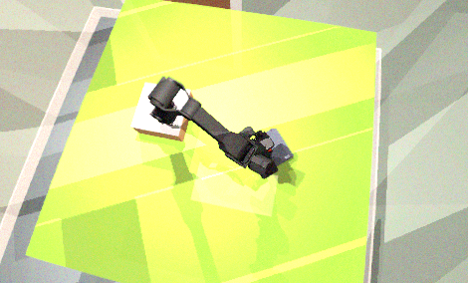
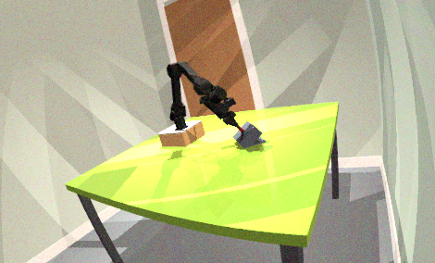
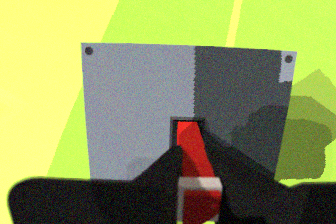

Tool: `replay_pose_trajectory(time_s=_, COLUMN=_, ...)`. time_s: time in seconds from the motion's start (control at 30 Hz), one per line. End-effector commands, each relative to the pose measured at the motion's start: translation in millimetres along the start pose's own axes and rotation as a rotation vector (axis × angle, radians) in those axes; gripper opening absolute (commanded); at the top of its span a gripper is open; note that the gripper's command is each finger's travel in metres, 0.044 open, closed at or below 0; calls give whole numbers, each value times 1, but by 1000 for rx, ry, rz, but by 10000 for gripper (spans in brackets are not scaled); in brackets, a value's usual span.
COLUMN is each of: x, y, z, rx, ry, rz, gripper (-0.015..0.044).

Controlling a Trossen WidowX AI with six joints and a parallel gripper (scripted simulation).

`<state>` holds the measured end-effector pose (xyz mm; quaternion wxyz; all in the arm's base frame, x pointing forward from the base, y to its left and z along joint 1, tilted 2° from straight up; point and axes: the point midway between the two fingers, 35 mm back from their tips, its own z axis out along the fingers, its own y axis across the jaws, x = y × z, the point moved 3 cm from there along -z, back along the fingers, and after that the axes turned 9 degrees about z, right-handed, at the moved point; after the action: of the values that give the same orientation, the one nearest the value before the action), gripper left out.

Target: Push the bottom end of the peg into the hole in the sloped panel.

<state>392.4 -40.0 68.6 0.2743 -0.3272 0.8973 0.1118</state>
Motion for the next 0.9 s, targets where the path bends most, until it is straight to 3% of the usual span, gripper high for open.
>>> replay_pose_trajectory(time_s=0.0, x=1, y=0, z=3, rx=0, ry=4, rz=5, gripper=0)
replay_pose_trajectory(time_s=0.87, x=0, y=0, z=13, rx=0, ry=3, rz=5, gripper=0)
